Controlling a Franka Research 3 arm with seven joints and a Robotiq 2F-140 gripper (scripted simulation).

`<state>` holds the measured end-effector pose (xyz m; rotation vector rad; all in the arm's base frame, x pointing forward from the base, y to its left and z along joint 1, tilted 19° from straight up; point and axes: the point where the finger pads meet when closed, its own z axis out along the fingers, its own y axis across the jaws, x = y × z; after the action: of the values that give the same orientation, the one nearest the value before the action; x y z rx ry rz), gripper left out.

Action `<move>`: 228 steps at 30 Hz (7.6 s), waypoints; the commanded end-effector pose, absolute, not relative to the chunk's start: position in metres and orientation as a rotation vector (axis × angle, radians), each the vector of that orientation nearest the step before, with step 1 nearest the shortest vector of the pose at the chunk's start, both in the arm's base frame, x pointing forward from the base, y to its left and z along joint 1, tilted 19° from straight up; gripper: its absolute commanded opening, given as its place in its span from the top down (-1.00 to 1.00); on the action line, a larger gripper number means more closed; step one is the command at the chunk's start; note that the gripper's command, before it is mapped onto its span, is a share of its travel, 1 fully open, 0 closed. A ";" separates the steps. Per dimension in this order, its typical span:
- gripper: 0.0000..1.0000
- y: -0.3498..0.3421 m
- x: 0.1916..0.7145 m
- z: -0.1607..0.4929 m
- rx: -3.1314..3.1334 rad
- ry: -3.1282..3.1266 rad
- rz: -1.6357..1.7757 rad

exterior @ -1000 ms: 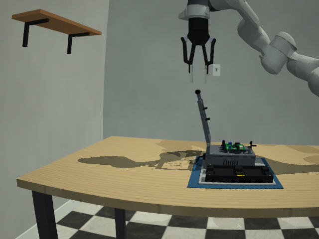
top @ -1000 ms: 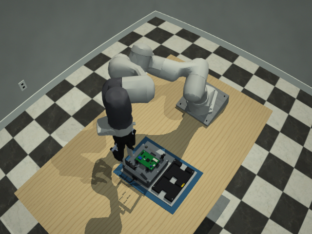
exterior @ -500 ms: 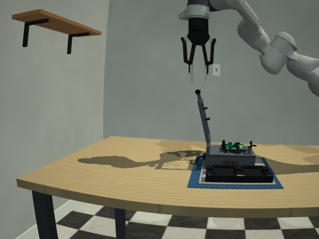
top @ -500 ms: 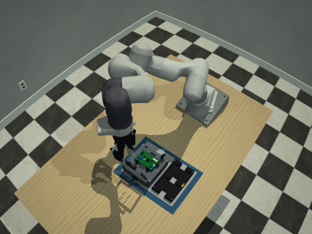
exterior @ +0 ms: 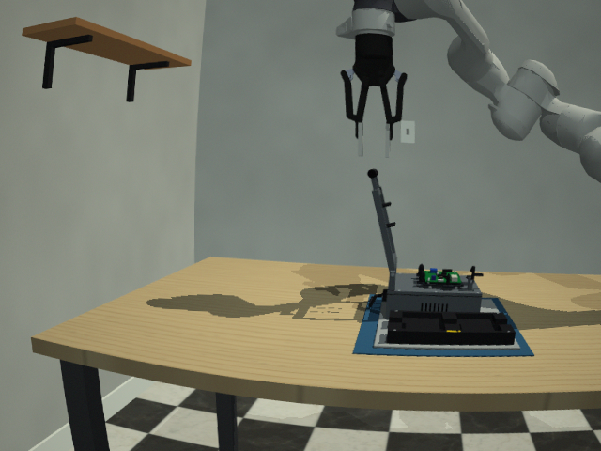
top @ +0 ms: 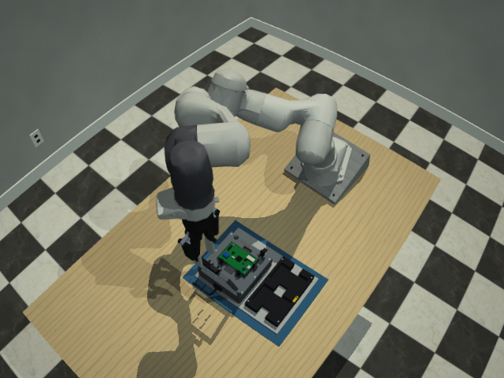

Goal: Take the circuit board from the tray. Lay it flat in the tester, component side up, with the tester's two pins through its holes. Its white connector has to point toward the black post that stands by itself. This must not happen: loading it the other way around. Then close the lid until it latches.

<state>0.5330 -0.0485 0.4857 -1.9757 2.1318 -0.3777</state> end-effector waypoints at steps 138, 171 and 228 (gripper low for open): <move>1.00 -0.052 0.549 0.445 -1.977 2.130 -0.382; 1.00 -0.051 0.539 0.444 -1.977 2.130 -0.381; 1.00 -0.048 0.486 0.429 -1.977 2.130 -0.382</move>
<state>0.4958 -0.0463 0.4366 -1.9702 2.1066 -0.4023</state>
